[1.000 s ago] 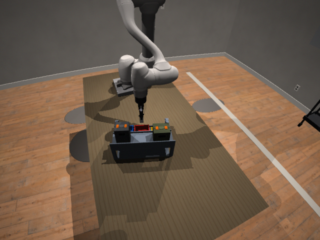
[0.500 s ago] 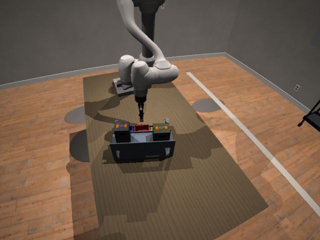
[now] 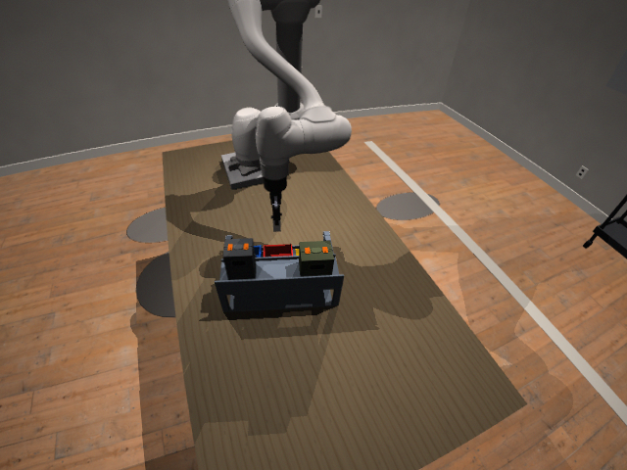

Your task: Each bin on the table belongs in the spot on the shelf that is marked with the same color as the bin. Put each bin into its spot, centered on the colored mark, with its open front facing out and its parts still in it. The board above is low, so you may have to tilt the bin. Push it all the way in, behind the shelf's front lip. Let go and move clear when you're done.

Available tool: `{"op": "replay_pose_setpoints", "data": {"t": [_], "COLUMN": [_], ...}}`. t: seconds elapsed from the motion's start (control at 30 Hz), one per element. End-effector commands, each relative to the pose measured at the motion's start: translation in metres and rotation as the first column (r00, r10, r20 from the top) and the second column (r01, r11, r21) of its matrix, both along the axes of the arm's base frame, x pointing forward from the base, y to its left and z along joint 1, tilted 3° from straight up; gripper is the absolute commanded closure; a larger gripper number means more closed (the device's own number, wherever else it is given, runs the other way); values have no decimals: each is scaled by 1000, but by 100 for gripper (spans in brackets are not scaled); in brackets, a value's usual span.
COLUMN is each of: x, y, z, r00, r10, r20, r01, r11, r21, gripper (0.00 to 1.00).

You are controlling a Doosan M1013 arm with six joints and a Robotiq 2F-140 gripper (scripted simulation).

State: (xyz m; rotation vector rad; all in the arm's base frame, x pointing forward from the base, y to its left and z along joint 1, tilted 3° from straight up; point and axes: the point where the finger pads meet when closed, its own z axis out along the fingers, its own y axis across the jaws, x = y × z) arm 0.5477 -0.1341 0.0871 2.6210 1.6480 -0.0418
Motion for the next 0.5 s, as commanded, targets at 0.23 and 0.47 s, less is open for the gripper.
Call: {"op": "replay_pose_setpoints", "data": {"t": [0.23,0.47], "x": [0,0], "y": [1,1], "z": [16,16], "r00": [1000,1000], "r10": [0,0], "r20": [0,0], "r01": [0,0], "r11": [1000,1000], "r21": [0,0], "gripper": [90,90]}}
